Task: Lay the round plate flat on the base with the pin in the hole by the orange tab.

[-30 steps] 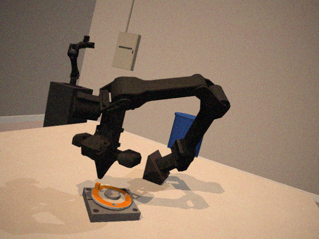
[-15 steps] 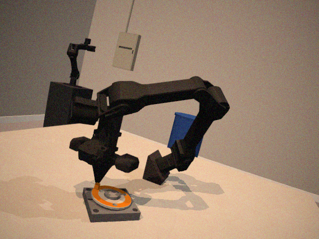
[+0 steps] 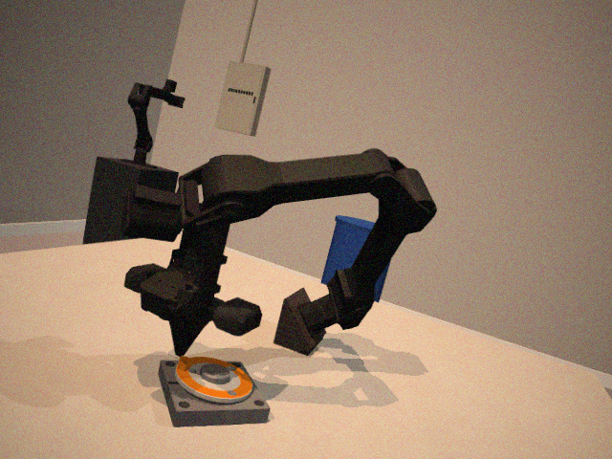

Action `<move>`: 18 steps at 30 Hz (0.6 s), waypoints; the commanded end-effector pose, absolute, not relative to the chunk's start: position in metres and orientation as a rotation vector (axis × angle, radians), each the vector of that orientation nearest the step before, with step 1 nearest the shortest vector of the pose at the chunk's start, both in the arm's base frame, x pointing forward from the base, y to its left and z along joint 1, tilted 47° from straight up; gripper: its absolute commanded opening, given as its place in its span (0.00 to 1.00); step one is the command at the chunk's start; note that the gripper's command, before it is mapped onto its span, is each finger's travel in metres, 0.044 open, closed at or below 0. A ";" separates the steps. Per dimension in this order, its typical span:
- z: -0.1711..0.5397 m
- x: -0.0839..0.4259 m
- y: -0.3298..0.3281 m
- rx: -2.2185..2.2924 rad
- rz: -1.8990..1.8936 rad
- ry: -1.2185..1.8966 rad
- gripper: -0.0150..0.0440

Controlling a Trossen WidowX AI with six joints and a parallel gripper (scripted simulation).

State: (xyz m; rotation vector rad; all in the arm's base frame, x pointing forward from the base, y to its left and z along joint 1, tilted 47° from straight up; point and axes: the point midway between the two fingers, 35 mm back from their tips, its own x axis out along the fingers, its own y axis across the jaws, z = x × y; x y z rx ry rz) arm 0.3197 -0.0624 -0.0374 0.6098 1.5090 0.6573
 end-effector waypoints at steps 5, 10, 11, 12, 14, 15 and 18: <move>-0.037 0.326 -0.057 0.616 0.664 1.517 0.25; -0.035 0.329 -0.055 0.616 0.665 1.517 0.25; -0.035 0.330 -0.055 0.616 0.665 1.517 0.25; -0.035 0.331 -0.054 0.616 0.665 1.517 0.25; -0.034 0.332 -0.054 0.616 0.665 1.517 0.25; -0.034 0.333 -0.053 0.616 0.665 1.517 0.25; -0.034 0.335 -0.052 0.616 0.665 1.517 0.25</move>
